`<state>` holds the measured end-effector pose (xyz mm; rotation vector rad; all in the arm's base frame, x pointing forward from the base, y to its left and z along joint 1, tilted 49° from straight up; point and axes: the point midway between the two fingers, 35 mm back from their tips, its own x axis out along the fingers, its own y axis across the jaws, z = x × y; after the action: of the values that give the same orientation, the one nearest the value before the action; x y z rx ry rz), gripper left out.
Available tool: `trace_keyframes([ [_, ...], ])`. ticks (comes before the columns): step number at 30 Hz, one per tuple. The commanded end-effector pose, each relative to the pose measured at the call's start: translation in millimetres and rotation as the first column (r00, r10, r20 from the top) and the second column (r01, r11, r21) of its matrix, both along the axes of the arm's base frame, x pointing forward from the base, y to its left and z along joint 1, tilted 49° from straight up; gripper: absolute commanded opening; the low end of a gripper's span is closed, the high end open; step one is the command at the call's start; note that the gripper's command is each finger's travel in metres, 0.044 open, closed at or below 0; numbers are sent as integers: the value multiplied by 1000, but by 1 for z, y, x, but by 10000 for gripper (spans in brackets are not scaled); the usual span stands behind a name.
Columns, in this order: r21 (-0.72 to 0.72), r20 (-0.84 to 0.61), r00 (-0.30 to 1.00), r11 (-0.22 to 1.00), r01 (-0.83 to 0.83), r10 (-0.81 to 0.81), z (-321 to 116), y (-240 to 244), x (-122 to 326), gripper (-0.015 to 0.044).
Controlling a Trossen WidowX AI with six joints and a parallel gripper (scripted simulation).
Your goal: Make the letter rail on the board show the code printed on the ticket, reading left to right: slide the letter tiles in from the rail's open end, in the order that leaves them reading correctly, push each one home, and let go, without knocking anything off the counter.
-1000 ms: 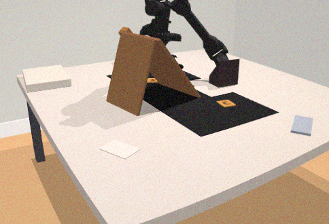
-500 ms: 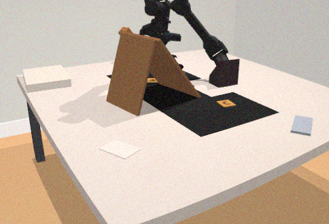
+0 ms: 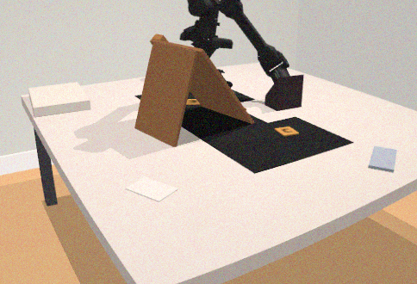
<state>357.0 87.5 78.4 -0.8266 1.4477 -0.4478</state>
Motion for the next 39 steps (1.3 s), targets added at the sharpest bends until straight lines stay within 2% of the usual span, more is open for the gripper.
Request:
trace_keyframes([
  [1, 7, 5, 1000, 1000, 4, -4, 5, 2, -3, 0],
  [12, 7, 5, 1000, 1000, 4, -4, 9, 5, -9, 0],
  [14, 12, -33, 998, 999, -50, 51, 11, 9, -10, 52],
  [16, 46, -123, 973, 980, -193, 197, 22, 22, -17, 105],
  [20, 145, -284, 808, 856, -497, 517, 47, 48, -37, 210],
  [24, 256, -385, 508, 618, -743, 770, 71, 71, -60, 315],
  [28, 355, -431, 135, 305, -884, 892, 93, 90, -85, 420],
  [30, 381, -438, 12, 197, -903, 899, 99, 95, -93, 440],
  [32, 389, -439, -28, 162, -907, 898, 101, 97, -96, 440],
  [39, 389, -439, -28, 162, -907, 898, 101, 97, -96, 440],
])
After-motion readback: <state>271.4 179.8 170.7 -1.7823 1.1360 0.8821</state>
